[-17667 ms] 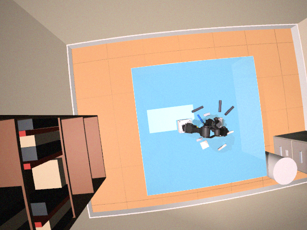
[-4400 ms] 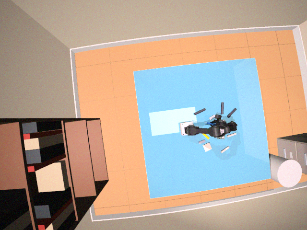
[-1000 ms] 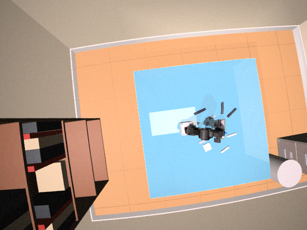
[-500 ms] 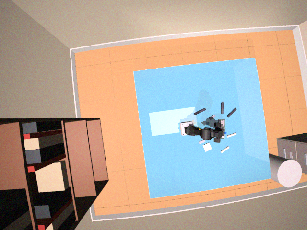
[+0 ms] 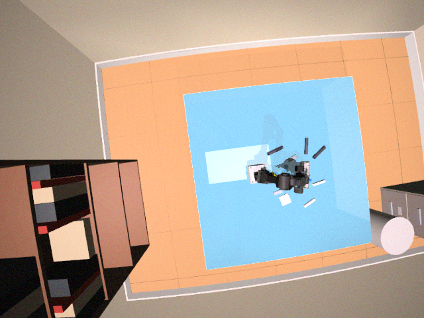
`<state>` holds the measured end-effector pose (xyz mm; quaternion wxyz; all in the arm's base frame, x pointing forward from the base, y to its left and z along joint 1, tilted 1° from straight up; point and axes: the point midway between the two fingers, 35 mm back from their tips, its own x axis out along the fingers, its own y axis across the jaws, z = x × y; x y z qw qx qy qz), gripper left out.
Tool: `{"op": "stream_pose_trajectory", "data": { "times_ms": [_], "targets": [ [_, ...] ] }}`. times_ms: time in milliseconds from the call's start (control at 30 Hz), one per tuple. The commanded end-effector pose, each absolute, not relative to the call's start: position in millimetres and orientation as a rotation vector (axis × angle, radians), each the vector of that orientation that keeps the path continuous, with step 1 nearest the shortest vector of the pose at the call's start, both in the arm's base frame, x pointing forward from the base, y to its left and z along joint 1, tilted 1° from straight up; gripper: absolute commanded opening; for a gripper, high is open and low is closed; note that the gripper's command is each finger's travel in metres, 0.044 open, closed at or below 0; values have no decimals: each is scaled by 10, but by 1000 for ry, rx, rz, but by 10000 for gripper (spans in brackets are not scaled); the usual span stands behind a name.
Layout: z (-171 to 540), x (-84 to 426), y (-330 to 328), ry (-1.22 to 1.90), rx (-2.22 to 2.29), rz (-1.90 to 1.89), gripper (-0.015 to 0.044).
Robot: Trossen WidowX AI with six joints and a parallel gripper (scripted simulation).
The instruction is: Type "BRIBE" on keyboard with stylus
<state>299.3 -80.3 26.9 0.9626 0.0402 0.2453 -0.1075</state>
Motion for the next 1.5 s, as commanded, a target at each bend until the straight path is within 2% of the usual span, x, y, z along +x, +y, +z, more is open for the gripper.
{"op": "stream_pose_trajectory", "data": {
  "times_ms": [0,667,867,933,1467],
  "targets": [
    [296,2997,-806,498,75,-217,81],
    [615,2975,-809,497,81,-221,84],
    [615,2975,-809,497,81,-221,44],
    [619,2983,-825,497,81,-221,0],
    [604,3102,-1123,494,72,-218,0]
  ]
}}
